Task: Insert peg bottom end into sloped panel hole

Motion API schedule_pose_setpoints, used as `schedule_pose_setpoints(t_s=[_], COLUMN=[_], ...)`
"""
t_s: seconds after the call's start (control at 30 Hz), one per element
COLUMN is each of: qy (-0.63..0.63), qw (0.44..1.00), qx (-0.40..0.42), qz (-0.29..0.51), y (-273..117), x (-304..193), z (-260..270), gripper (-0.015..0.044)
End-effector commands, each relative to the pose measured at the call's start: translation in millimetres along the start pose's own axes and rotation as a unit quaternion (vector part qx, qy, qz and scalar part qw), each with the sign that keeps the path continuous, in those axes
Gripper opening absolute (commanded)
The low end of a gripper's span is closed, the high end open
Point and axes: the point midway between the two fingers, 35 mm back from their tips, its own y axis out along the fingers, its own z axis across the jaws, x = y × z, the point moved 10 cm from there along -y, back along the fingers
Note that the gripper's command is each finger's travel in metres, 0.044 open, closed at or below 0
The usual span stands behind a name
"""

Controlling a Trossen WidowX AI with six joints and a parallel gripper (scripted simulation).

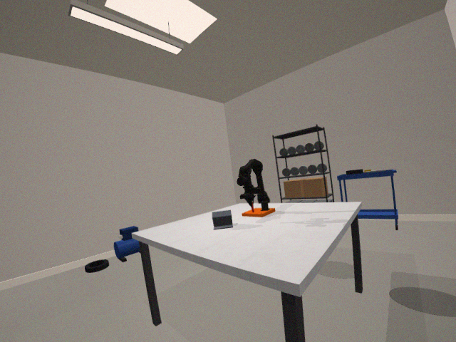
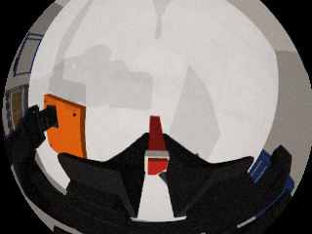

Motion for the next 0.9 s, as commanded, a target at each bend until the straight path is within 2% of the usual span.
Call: schedule_pose_setpoints(t_s=[0.0,0.87], qy=[0.005,0.057], qw=[1.000,0.997], qx=[-0.001,0.000], qz=[-0.010,-0.061], y=[0,3], x=[-4,-39], z=[-2,-6], gripper=[0.0000,0.0000])
